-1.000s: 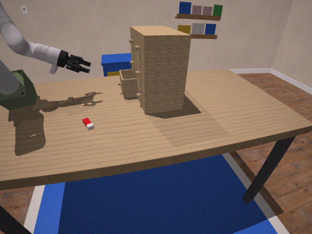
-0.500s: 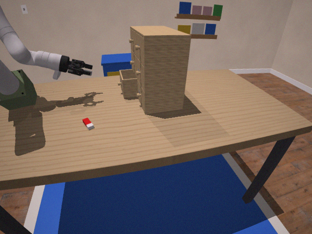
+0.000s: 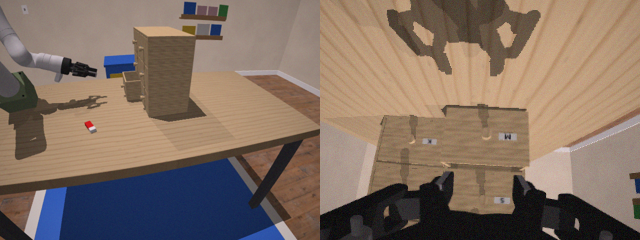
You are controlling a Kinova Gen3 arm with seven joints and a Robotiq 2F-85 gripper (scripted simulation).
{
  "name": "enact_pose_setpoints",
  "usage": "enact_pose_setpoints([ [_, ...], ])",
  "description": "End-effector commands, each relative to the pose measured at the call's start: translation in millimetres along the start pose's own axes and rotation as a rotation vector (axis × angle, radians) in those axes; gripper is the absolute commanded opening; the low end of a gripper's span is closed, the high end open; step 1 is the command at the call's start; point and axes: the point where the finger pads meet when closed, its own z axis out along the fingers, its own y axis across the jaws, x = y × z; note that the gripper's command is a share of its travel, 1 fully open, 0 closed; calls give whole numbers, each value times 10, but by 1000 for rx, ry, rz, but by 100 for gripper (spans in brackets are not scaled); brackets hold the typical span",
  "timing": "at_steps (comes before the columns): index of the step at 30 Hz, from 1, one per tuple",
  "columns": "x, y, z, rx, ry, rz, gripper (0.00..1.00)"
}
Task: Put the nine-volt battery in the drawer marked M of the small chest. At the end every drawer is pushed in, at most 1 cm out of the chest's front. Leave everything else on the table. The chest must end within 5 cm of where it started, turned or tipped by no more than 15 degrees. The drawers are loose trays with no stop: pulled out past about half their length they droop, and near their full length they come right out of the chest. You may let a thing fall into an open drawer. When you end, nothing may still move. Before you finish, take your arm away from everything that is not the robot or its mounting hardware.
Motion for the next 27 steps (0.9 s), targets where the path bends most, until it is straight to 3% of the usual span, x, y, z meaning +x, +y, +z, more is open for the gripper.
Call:
enact_pose_setpoints([
  [1,-5,1,-1,0,-1,1,0],
  [16,4,1,16,0,-1,1,0],
  [27,133,1,233,0,-1,1,0],
])
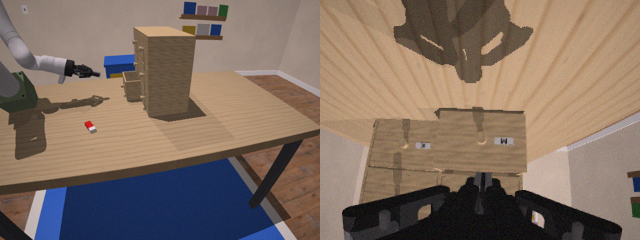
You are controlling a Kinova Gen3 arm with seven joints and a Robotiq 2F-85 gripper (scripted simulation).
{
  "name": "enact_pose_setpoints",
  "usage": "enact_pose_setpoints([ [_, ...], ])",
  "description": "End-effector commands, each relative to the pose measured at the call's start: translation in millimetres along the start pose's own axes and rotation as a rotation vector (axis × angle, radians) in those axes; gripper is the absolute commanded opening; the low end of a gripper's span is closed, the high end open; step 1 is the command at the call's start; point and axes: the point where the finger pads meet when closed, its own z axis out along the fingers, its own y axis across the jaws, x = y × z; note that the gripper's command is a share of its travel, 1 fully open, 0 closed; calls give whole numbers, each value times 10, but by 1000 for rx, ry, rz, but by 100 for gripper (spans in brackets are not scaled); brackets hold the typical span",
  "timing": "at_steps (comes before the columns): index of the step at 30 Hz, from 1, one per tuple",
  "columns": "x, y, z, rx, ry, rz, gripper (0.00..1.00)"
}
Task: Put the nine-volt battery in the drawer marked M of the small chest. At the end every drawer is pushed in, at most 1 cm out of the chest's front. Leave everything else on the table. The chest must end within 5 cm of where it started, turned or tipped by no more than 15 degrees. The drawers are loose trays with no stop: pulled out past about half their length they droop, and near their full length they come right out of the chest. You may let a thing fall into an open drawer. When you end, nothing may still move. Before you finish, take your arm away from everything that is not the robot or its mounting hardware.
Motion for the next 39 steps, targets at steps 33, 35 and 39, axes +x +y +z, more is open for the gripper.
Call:
enact_pose_setpoints([
  [33,451,-63,732,13,3,-7,0],
  [35,451,-63,732,13,3,-7,0],
  [39,451,-63,732,13,3,-7,0],
])
